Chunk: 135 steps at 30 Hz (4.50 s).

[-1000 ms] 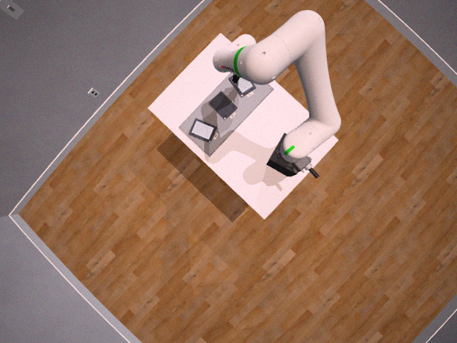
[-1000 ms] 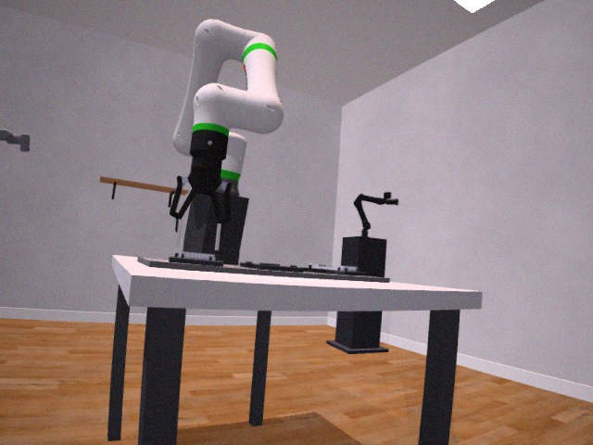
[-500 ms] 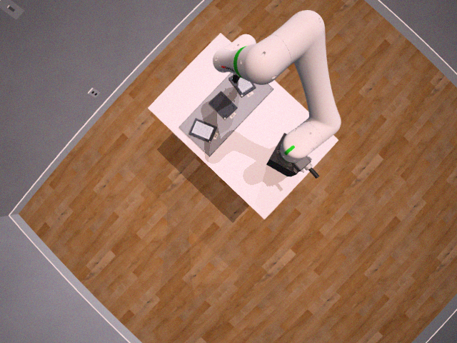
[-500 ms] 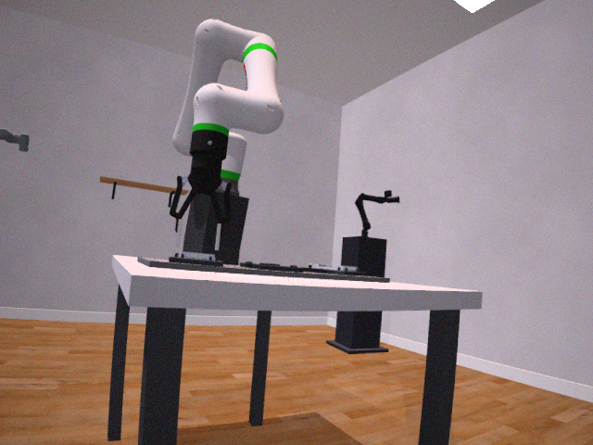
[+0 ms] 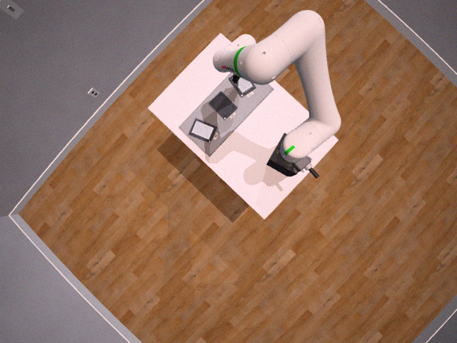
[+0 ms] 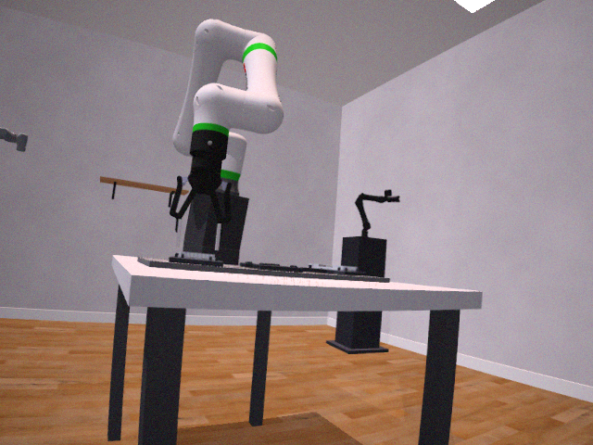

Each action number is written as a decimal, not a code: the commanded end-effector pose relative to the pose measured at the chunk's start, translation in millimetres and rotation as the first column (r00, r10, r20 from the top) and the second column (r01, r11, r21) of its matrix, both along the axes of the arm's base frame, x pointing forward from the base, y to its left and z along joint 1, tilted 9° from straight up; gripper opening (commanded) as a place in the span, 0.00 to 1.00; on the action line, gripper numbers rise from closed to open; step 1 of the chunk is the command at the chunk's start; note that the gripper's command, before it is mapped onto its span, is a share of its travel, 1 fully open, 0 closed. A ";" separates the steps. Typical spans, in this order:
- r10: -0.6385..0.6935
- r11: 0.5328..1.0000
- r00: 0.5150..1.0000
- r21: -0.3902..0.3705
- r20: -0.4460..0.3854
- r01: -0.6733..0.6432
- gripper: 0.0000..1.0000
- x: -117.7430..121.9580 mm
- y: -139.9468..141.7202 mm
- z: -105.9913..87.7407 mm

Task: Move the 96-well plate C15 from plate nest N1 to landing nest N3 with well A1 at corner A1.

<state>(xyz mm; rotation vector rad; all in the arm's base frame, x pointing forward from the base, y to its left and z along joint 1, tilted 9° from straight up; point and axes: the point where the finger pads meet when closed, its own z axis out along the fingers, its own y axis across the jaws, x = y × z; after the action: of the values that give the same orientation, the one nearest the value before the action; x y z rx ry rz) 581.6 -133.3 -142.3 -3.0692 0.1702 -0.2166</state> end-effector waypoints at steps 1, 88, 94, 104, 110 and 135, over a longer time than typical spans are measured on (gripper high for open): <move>0.000 1.000 1.000 0.000 0.000 0.000 0.59 0.2 -0.1 0.2; 0.000 1.000 1.000 0.000 0.000 0.000 0.66 0.5 0.0 -2.3; 0.000 1.000 1.000 0.000 0.000 0.000 0.66 0.7 0.1 -3.4; 0.000 1.000 1.000 0.000 0.000 0.000 0.66 1.2 0.3 -7.3; 0.000 1.000 1.000 0.000 0.000 0.000 0.66 1.5 0.4 -9.0; 0.000 1.000 1.000 0.000 0.000 0.000 0.66 2.9 0.9 -18.5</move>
<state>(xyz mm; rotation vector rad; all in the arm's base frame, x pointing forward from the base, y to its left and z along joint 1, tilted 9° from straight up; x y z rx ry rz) 584.2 -132.4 -160.3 -3.0692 0.1703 -0.2166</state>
